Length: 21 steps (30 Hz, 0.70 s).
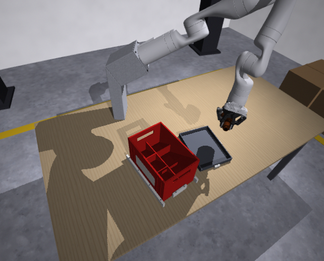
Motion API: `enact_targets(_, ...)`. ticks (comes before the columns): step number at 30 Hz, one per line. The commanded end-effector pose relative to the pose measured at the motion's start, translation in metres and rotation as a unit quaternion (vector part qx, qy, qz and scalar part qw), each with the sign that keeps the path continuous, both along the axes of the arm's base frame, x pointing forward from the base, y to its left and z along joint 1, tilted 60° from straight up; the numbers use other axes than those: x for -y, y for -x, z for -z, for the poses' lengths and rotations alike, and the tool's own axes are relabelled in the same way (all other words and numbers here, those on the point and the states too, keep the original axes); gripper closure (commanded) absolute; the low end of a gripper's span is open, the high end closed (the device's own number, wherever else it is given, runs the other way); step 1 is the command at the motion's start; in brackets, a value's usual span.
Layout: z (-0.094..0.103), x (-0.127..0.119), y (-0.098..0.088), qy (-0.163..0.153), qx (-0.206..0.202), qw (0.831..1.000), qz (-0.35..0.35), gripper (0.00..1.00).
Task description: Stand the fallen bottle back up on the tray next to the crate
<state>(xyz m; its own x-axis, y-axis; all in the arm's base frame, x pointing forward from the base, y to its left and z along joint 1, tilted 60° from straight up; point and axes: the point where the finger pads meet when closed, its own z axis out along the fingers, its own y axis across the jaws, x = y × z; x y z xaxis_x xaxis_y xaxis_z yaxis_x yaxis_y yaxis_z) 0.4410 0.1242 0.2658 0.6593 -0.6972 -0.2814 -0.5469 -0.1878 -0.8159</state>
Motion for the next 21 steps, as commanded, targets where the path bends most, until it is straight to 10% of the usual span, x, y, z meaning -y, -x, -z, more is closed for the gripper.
enact_targets(1,-0.0001,0.0001,0.0,-0.006,-0.01,1.0,0.007,1.0)
enact_targets(21,-0.0002,0.0001,0.0,-0.02,-0.028,0.999,0.02,1.0)
